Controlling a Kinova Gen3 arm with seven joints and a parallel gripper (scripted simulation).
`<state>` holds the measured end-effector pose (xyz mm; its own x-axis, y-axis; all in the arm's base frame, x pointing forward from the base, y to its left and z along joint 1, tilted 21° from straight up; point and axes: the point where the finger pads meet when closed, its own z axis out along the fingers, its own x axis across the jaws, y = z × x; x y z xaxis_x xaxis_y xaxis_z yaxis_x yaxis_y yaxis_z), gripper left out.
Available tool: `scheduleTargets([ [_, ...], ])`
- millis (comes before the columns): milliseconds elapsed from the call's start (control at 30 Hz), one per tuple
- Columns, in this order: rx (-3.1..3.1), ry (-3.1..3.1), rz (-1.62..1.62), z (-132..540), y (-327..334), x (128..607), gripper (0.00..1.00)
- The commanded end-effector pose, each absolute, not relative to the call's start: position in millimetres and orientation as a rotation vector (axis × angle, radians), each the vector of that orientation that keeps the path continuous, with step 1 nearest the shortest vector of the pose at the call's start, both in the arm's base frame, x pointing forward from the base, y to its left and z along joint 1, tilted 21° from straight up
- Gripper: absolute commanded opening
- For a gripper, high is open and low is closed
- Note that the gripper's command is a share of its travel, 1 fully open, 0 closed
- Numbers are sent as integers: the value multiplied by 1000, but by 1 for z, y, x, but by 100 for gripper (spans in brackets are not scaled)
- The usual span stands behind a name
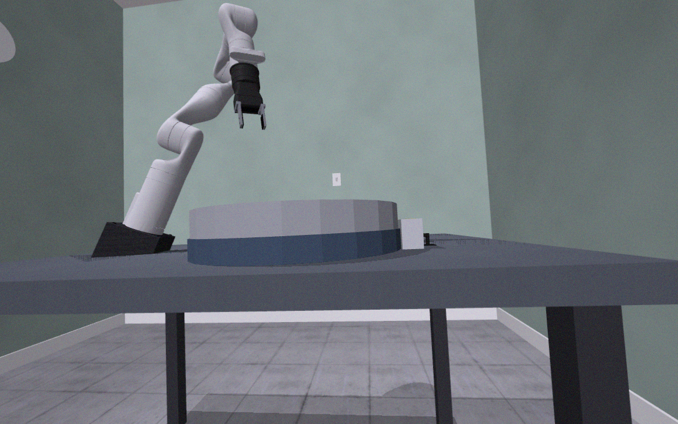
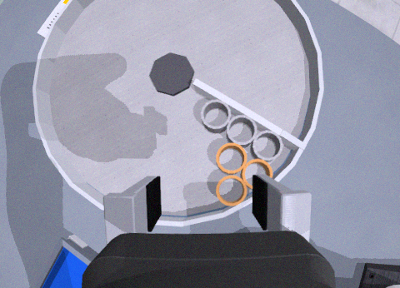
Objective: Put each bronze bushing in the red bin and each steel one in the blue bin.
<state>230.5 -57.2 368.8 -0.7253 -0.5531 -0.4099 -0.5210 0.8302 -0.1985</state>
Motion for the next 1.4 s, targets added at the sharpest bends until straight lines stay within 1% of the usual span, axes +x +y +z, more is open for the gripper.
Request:
scheduleTargets([
  [0,-813,2544,-126,391,-46,244,100],
  [200,-813,2544,-126,398,-40,250,100],
  [367,-813,2544,-126,434,-10,275,100],
  [467,-813,2544,-126,434,-10,275,100],
  [600,-813,2544,-126,463,13,296,100],
  [700,-813,2544,-126,471,19,301,100],
  [1033,-813,2544,-126,471,19,301,100],
  [1167,-798,2632,26,471,19,301,100],
  [1367,-793,2654,65,471,19,301,100],
])
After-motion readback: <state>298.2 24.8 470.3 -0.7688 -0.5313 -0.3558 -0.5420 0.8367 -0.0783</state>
